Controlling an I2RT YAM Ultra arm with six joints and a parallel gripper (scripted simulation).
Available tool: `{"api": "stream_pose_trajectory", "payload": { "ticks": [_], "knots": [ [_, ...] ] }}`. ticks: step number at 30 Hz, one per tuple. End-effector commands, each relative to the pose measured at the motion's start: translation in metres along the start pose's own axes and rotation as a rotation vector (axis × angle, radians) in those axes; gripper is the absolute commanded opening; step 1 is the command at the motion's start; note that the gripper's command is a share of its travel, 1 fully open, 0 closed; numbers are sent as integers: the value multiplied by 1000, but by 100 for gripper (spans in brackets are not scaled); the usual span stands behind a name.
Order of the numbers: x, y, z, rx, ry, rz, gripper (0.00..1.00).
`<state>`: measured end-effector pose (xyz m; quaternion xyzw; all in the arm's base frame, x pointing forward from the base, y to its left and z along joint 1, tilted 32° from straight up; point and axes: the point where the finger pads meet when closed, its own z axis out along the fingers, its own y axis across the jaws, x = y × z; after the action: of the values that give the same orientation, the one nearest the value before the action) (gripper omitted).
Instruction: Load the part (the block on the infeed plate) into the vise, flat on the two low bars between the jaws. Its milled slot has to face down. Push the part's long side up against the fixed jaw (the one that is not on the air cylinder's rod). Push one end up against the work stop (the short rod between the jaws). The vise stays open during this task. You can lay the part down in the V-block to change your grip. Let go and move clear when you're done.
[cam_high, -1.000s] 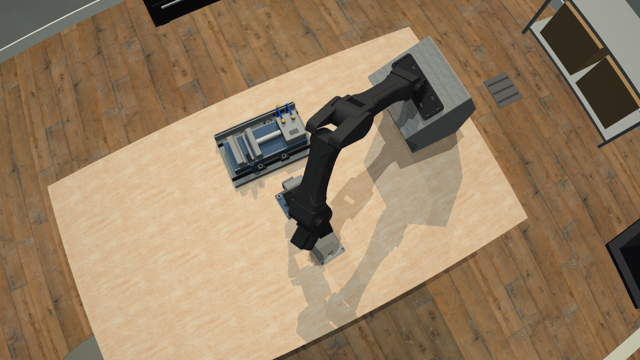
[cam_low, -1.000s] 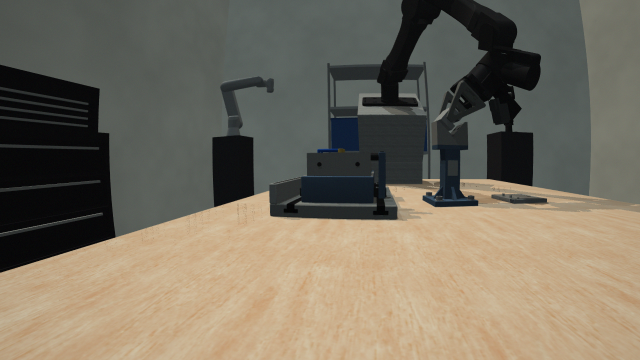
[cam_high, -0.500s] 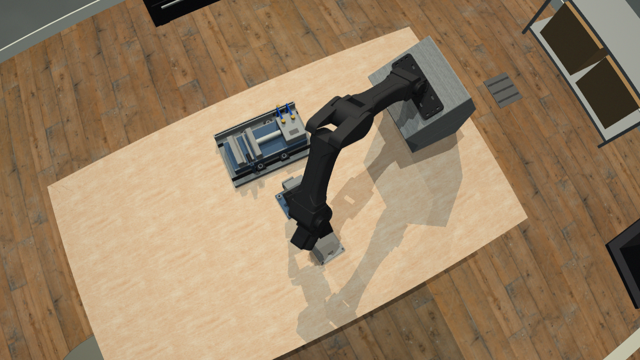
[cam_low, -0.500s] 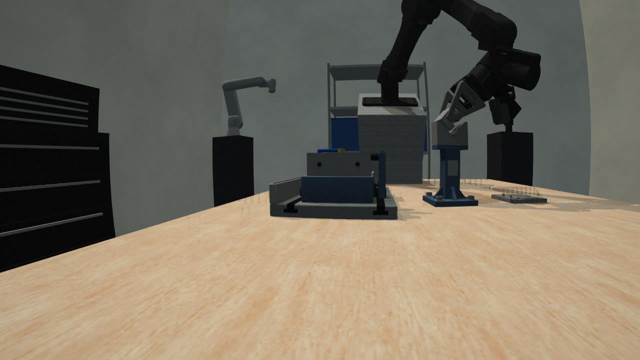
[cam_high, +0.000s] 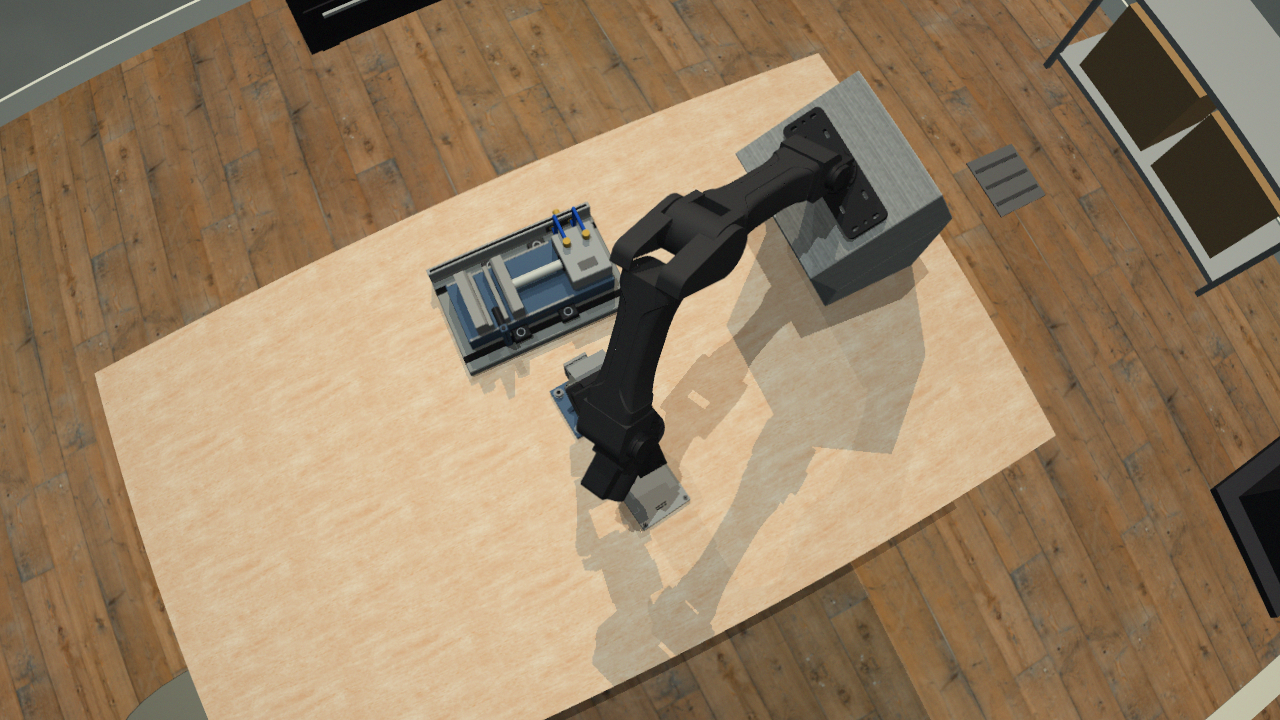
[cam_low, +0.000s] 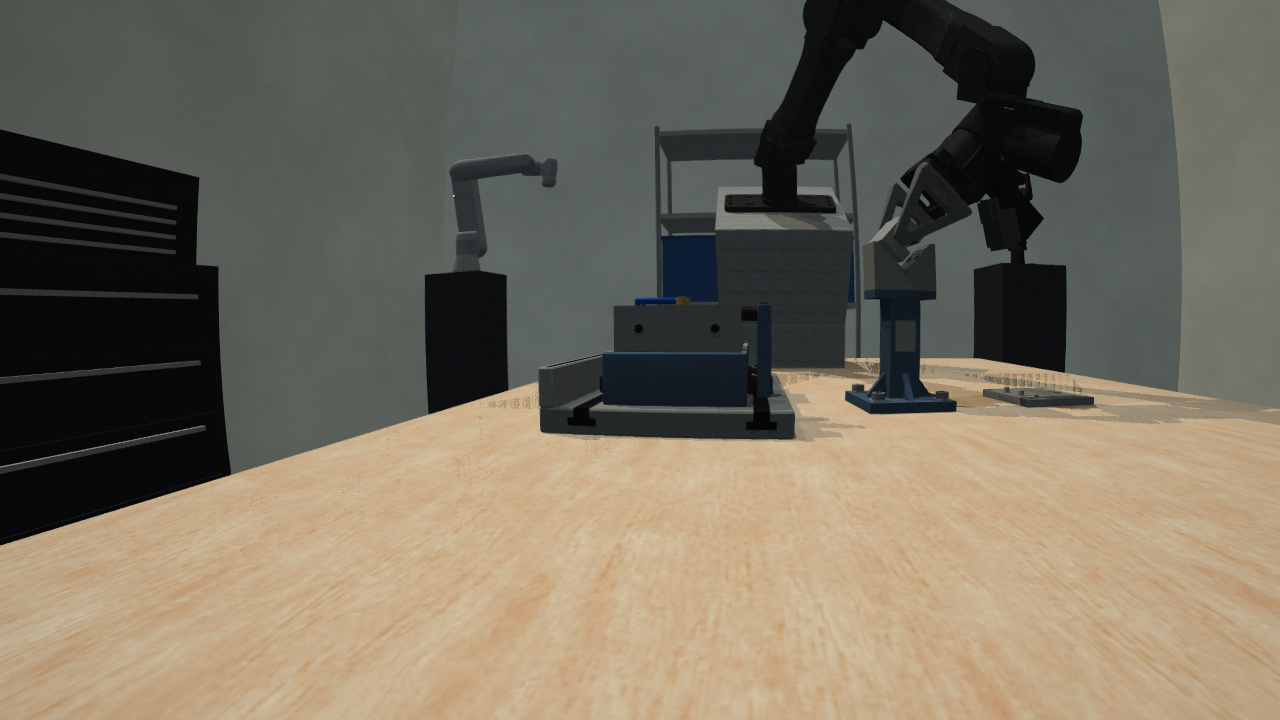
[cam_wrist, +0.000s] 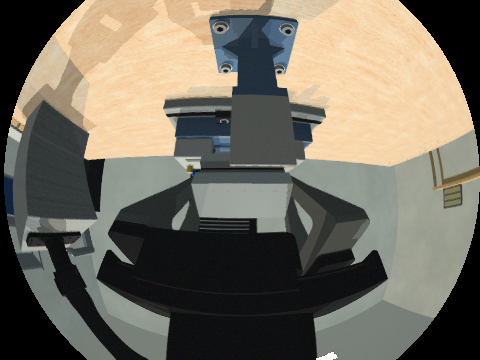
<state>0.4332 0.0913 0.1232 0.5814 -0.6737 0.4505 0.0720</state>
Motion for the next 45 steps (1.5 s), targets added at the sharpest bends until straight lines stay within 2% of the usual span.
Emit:
{"api": "stream_pose_trajectory", "payload": {
  "ticks": [1,3,7,13,17,20,24,45],
  "knots": [
    [3,-9,-11,28,10,-2,0],
    [7,-13,-15,36,3,13,0],
    [2,-10,-11,28,10,-2,0],
    [6,-13,-15,36,3,11,0],
    [-1,-9,-9,25,12,-9,0],
    [4,-14,-14,36,3,10,0],
    [-1,-11,-10,28,10,-6,0],
    [-2,-16,-10,31,7,2,0]
  ]
}}
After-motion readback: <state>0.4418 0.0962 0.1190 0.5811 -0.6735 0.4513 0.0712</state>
